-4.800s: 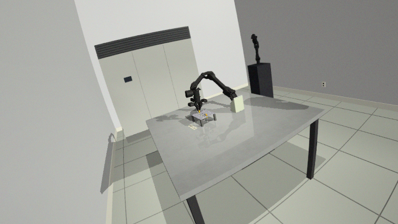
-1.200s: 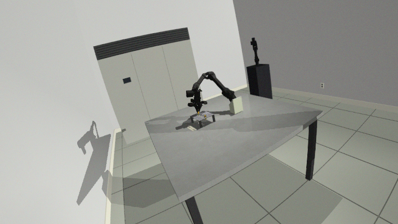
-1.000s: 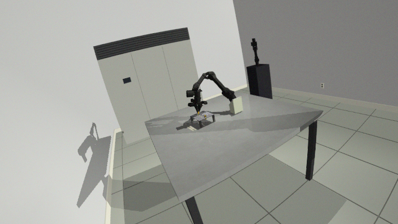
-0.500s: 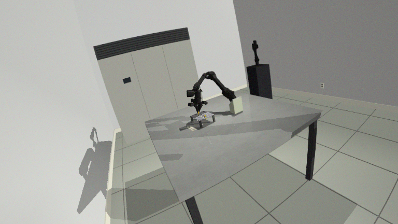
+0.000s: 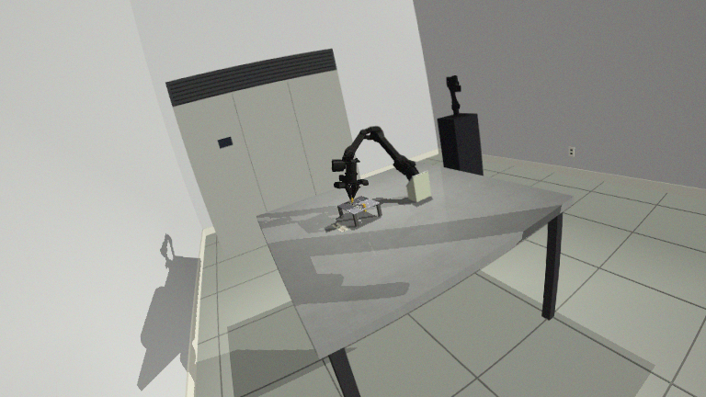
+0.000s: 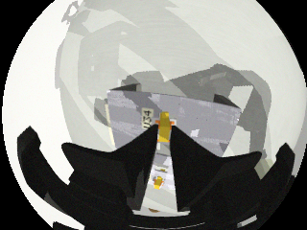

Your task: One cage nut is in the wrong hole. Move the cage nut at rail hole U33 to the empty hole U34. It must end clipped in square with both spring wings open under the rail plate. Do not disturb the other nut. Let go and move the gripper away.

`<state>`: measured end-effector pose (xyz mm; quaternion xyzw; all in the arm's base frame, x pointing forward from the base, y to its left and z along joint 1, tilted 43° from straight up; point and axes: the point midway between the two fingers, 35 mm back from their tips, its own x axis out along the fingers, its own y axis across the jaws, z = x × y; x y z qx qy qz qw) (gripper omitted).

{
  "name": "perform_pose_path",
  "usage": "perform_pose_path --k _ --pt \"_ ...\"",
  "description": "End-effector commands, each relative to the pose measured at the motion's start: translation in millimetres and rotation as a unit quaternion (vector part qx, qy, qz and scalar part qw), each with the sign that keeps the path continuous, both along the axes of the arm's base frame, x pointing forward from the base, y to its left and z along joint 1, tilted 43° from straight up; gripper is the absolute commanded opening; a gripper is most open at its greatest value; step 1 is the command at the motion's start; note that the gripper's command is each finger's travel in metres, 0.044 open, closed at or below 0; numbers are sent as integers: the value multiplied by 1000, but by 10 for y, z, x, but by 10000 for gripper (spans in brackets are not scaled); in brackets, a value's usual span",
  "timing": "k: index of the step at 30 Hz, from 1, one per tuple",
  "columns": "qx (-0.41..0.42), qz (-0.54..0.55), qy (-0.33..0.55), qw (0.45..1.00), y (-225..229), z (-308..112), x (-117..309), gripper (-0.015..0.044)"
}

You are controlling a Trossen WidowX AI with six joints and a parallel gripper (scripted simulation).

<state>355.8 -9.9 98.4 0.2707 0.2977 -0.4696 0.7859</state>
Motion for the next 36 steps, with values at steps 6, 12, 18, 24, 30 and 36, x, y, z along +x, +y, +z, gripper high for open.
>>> perform_pose_path --k 6,12,18,24,30,36 --pt "2 6 -3 1000 -3 -9 -11 31" --pt "3 8 -5 1000 -5 -10 -14 31" --pt "4 11 -9 1000 -8 -12 -20 31" --pt "4 13 -10 1000 -9 -14 -22 31" --pt "5 17 -14 1000 -12 -15 -27 31" --pt "6 19 -16 1000 -14 -17 -30 31"
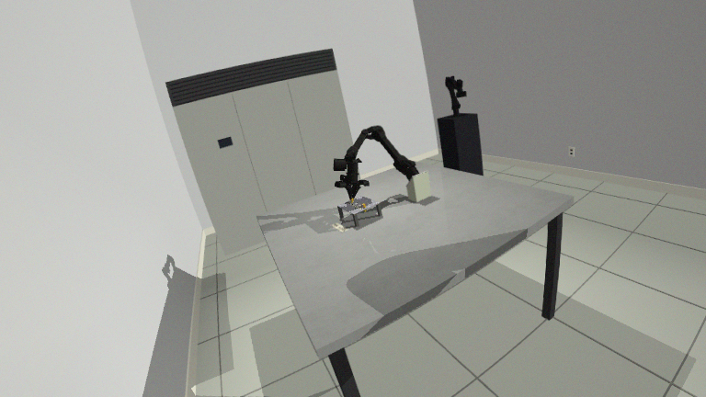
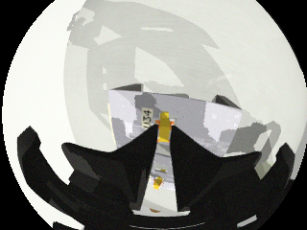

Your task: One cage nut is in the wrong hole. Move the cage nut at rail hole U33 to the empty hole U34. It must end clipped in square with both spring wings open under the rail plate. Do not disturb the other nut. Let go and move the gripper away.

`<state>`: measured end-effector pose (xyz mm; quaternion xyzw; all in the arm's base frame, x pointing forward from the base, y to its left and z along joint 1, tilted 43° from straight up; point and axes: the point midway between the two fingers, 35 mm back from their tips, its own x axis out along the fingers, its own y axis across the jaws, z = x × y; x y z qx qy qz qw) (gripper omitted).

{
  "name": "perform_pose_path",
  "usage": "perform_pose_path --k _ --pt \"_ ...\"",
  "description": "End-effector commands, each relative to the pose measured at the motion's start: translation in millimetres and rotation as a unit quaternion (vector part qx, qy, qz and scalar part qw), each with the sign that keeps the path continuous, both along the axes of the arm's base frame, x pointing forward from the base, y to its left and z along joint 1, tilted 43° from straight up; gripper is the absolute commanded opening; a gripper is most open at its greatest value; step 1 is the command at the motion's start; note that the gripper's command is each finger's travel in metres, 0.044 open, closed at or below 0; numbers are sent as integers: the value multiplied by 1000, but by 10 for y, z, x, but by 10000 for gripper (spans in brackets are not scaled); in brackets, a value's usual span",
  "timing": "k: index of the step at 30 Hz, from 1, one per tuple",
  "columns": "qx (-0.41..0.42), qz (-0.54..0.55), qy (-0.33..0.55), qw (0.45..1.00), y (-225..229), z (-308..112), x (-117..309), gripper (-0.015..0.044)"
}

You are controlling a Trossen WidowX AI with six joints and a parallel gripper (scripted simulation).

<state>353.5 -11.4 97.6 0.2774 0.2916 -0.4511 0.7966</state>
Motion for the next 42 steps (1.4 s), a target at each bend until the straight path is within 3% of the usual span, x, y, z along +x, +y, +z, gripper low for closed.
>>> perform_pose_path --k 1,42 --pt "1 3 0 1000 0 -9 -7 31" --pt "7 22 -19 1000 -18 -20 -31 31"
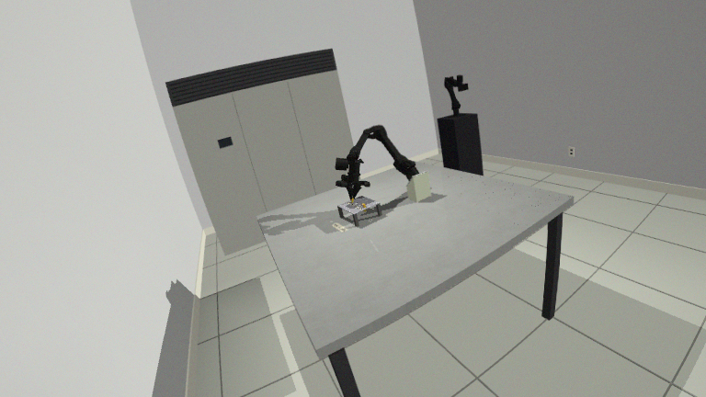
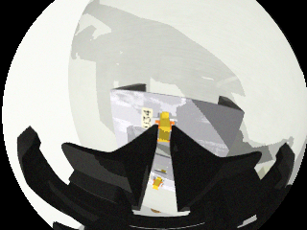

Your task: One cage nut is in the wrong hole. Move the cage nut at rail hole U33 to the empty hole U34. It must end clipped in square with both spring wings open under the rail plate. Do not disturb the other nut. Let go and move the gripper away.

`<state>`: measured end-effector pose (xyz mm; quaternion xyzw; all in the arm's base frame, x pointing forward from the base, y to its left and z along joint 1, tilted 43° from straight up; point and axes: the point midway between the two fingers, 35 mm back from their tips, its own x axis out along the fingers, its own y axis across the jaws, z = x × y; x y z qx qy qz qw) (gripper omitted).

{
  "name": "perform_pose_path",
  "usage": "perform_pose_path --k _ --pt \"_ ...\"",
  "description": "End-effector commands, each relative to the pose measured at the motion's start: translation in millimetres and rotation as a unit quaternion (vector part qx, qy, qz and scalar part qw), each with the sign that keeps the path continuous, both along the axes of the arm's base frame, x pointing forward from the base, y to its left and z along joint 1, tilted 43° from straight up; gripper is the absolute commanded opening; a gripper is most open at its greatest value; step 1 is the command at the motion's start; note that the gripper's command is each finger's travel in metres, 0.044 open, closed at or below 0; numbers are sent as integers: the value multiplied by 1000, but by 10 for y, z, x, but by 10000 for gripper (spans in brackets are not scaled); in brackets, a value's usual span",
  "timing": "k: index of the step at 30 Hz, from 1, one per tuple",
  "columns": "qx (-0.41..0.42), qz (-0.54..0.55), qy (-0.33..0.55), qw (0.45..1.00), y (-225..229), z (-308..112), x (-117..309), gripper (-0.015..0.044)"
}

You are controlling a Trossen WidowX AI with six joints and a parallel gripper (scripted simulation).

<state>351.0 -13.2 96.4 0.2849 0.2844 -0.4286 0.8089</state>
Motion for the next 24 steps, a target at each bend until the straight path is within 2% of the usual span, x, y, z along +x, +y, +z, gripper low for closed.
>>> perform_pose_path --k 1,24 --pt "1 4 -1 1000 0 -8 -7 31" --pt "4 13 -10 1000 -8 -11 -21 31"
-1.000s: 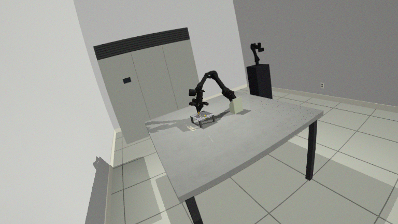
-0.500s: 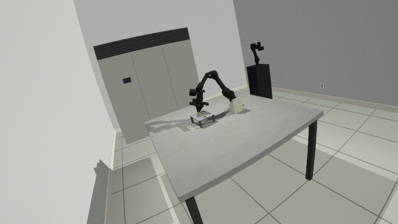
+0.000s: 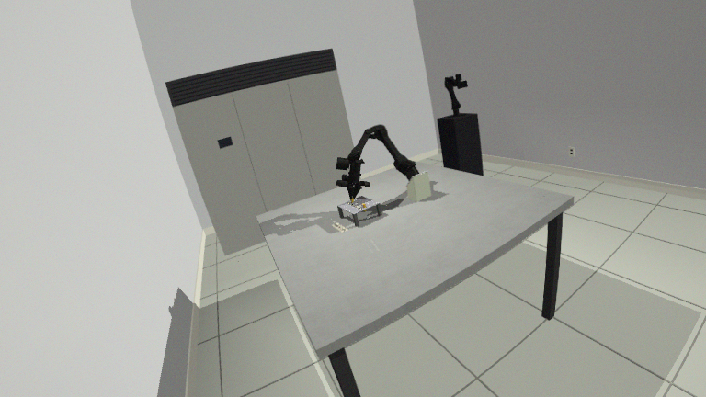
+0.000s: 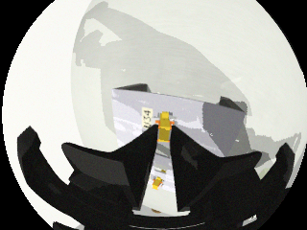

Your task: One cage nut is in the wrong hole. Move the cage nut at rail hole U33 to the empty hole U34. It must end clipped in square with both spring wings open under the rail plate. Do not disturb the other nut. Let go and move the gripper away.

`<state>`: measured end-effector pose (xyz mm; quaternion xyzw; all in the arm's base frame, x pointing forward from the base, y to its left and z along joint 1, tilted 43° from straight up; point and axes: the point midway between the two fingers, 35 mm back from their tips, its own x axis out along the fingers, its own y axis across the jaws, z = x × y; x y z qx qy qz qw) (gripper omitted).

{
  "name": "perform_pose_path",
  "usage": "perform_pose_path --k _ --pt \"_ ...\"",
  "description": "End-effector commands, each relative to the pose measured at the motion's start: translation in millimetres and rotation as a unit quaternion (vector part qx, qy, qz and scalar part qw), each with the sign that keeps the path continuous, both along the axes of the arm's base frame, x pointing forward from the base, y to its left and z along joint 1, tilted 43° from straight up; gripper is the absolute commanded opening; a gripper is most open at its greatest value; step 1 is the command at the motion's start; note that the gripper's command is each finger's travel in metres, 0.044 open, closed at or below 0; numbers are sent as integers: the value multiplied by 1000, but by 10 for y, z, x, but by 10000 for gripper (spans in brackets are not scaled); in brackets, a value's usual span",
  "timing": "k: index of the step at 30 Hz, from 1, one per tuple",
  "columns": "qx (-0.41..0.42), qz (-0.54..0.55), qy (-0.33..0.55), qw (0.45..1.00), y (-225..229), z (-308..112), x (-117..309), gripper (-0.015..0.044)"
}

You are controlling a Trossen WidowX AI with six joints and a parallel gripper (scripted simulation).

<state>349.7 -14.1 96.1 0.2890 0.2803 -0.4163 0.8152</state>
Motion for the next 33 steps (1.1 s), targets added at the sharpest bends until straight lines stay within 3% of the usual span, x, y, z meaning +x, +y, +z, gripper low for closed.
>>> perform_pose_path --k 1,33 --pt "1 3 0 1000 0 -9 -8 31" --pt "4 12 -9 1000 -15 -13 -35 31"
